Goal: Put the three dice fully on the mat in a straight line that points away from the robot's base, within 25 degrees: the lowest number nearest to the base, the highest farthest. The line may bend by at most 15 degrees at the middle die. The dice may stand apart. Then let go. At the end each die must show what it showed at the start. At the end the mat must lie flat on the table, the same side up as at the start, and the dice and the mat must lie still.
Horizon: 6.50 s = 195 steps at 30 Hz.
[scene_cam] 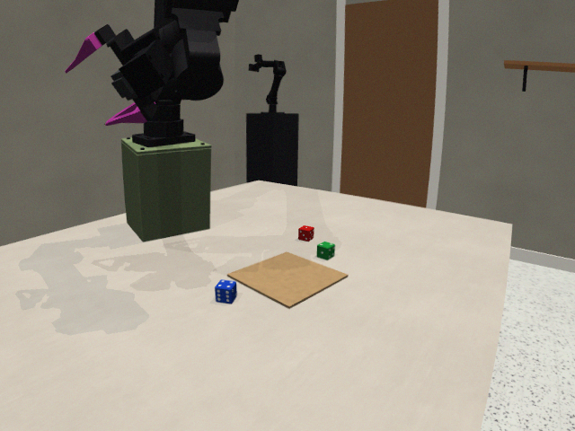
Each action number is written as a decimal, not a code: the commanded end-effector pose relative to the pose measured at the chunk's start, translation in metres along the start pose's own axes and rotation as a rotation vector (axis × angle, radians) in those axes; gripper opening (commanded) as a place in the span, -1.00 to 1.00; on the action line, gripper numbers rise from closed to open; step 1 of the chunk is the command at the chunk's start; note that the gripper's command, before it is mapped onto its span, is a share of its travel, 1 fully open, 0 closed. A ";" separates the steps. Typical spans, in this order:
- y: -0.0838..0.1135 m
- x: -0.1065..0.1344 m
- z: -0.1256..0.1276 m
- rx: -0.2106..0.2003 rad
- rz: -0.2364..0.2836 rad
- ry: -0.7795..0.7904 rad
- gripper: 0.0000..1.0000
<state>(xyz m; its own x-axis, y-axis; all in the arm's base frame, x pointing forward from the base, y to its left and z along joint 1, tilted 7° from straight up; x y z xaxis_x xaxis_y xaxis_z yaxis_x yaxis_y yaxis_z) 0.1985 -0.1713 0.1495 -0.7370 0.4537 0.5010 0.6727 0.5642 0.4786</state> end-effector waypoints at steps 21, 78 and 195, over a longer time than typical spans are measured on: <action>0.013 -0.004 -0.003 -0.011 -0.060 -0.039 1.00; 0.172 0.012 0.342 -0.597 -1.026 0.596 -0.21; 0.151 -0.020 0.378 -0.600 -1.022 0.587 -0.21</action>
<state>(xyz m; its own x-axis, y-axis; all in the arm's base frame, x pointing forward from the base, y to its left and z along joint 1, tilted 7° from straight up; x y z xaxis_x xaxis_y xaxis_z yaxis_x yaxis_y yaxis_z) 0.2789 0.1621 -0.0615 -0.8915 -0.4443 -0.0884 -0.1113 0.0258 0.9935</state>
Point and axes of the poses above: the point where the finger pads meet when closed, its own y axis back along the fingers, its own z axis across the jaws, x = y × z, the point moved 7 cm from there along y, back along the fingers, and after that the axes turned 14 degrees about y, right-handed, at the moved point
